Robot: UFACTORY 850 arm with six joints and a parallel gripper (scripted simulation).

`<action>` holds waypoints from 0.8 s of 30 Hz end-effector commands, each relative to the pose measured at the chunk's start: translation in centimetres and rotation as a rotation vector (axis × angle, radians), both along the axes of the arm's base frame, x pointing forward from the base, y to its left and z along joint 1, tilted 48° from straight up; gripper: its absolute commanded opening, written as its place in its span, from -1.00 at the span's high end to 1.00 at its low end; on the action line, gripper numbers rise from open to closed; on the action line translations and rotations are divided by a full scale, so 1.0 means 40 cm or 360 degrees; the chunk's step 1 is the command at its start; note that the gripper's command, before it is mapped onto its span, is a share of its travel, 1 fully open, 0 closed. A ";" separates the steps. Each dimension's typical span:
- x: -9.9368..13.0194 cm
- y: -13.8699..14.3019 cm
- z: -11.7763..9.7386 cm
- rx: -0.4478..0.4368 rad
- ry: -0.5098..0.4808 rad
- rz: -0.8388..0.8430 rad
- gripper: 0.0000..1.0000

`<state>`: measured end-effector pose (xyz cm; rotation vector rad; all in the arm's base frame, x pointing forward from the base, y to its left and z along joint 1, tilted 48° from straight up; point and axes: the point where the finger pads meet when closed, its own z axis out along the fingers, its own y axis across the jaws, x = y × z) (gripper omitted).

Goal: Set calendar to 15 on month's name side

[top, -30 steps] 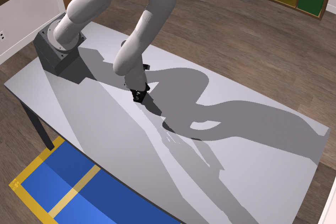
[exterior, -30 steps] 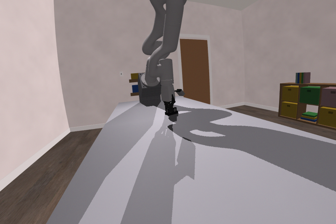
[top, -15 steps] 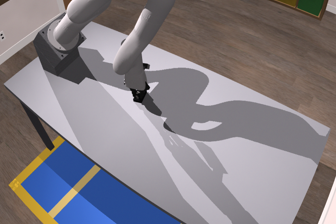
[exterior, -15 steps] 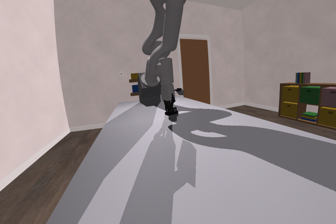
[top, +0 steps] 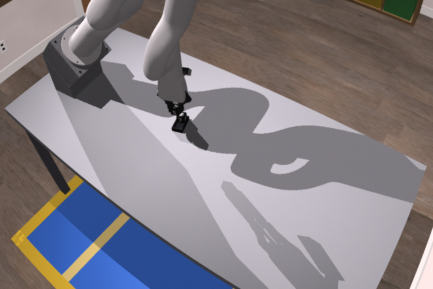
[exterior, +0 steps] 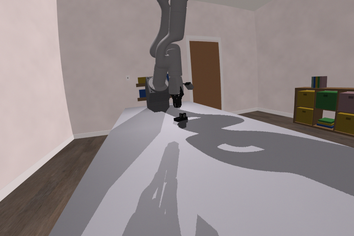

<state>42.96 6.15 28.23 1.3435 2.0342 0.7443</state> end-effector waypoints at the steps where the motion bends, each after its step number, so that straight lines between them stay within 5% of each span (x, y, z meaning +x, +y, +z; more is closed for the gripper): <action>1: -0.043 -0.007 0.044 0.0006 0.0006 0.0006 0.43; 16: -0.042 -0.010 0.045 0.0026 0.0008 -0.0014 0.43; 24: -0.022 -0.038 0.052 0.0271 0.0039 -0.0249 0.43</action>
